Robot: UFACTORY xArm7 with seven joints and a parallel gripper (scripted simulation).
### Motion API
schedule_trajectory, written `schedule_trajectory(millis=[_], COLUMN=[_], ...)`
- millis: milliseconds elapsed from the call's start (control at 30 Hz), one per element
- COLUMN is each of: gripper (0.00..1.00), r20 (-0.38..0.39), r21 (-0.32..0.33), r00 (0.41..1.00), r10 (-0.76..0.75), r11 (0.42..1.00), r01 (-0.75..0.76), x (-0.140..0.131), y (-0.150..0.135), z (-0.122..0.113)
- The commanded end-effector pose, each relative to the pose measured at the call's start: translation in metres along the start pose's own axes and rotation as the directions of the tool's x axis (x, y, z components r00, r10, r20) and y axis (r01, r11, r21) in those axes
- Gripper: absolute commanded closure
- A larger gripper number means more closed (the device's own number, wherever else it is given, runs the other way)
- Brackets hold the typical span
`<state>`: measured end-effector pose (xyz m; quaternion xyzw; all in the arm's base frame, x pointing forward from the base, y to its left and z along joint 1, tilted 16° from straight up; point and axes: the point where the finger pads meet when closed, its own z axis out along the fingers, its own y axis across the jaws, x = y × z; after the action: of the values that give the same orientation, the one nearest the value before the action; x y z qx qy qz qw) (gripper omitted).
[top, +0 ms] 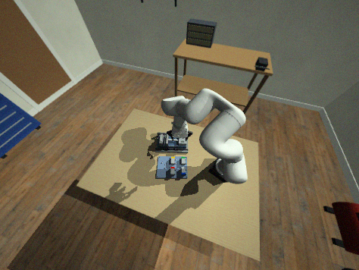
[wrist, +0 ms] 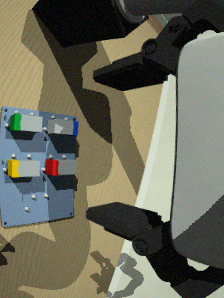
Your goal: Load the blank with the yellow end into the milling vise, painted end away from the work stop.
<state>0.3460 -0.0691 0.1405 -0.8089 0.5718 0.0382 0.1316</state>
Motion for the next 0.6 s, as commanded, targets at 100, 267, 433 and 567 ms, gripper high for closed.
schedule_trajectory(millis=[100, 267, 433, 567], gripper=[0.00, 0.00, 0.00, 0.00], r20=[-0.002, -0.002, -0.002, -0.002], r21=[0.002, 0.002, 0.002, 0.002], r00=[1.000, 1.000, 1.000, 1.000], r10=[0.000, 0.000, 0.000, 0.000], r11=[1.000, 1.000, 1.000, 1.000], r01=[0.000, 0.000, 0.000, 0.000], x=[0.001, 0.000, -0.001, -0.002], y=[-0.001, -0.001, -0.001, -0.001], z=[-0.001, 0.005, 0.035, 0.059])
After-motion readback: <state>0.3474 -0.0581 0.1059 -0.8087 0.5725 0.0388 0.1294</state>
